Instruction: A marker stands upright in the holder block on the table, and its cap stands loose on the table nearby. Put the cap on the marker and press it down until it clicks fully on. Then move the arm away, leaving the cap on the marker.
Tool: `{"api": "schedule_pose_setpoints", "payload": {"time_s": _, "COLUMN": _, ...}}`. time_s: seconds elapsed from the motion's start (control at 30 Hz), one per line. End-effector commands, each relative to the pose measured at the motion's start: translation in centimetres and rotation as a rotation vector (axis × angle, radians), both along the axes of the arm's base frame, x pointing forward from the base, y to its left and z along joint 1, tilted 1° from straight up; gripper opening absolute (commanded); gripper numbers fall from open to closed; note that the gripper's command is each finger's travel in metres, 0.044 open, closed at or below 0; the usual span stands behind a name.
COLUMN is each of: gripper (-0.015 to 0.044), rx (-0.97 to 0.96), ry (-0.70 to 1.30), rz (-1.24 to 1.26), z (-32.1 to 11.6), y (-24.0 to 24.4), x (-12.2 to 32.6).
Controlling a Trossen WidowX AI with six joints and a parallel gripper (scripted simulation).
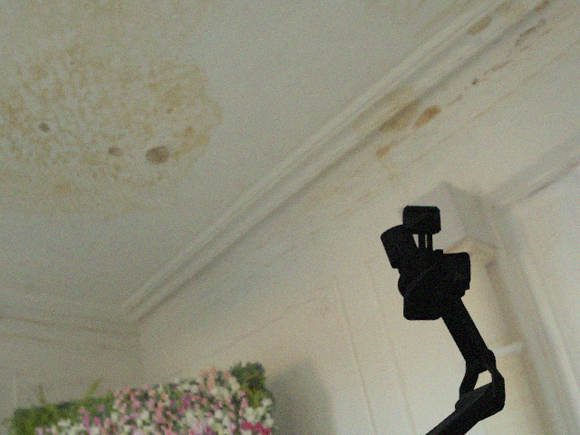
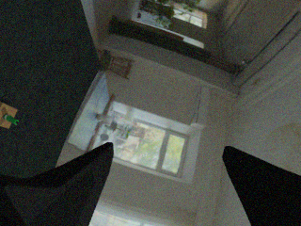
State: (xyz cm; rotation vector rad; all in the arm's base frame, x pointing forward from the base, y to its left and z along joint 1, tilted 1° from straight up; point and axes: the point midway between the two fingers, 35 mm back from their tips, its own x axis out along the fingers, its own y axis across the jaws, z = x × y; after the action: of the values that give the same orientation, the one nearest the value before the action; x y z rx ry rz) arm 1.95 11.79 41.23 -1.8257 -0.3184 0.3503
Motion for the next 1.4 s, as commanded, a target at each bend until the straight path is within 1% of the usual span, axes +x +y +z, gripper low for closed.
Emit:
{"api": "schedule_pose_setpoints", "payload": {"time_s": 0.0, "gripper": 0.0374, "rx": 0.002, "ry": 0.003, "rz": -0.002, "z": 0.0, "y": -0.1, "x": 0.1}}
{"api": "schedule_pose_setpoints", "payload": {"time_s": 0.07, "gripper": 0.0321, "rx": 0.014, "ry": 0.028, "rz": -0.022, "z": -0.1, "y": -0.7, "x": 1.0}}
{"api": "schedule_pose_setpoints", "payload": {"time_s": 0.17, "gripper": 0.0245, "rx": 0.054, "ry": 0.112, "rz": -0.088, "z": -0.7, "y": -2.9, "x": 3.7}}
{"api": "schedule_pose_setpoints", "payload": {"time_s": 0.33, "gripper": 0.0245, "rx": 0.117, "ry": 0.263, "rz": -0.188, "z": -2.4, "y": -6.3, "x": 8.0}}
{"api": "schedule_pose_setpoints", "payload": {"time_s": 0.43, "gripper": 0.0245, "rx": 0.186, "ry": 0.430, "rz": -0.261, "z": -5.0, "y": -9.0, "x": 11.8}}
{"api": "schedule_pose_setpoints", "payload": {"time_s": 0.6, "gripper": 0.0245, "rx": 0.263, "ry": 0.722, "rz": -0.393, "z": -11.1, "y": -12.8, "x": 17.0}}
{"api": "schedule_pose_setpoints", "payload": {"time_s": 0.73, "gripper": 0.0245, "rx": 0.284, "ry": 0.969, "rz": -0.512, "z": -17.3, "y": -15.0, "x": 19.6}}
{"api": "schedule_pose_setpoints", "payload": {"time_s": 0.83, "gripper": 0.0245, "rx": 0.271, "ry": 1.155, "rz": -0.606, "z": -22.3, "y": -16.2, "x": 20.4}}
{"api": "schedule_pose_setpoints", "payload": {"time_s": 0.97, "gripper": 0.0245, "rx": 0.211, "ry": 1.395, "rz": -0.732, "z": -28.8, "y": -17.3, "x": 19.9}}
{"api": "schedule_pose_setpoints", "payload": {"time_s": 1.07, "gripper": 0.0245, "rx": 0.162, "ry": 1.509, "rz": -0.795, "z": -31.9, "y": -17.6, "x": 20.0}}
{"api": "schedule_pose_setpoints", "payload": {"time_s": 1.23, "gripper": 0.0245, "rx": 0.149, "ry": 1.534, "rz": -0.809, "z": -32.7, "y": -17.7, "x": 20.0}}
{"api": "schedule_pose_setpoints", "payload": {"time_s": 1.37, "gripper": 0.0245, "rx": 0.149, "ry": 1.534, "rz": -0.809, "z": -35.9, "y": -17.9, "x": 19.7}}
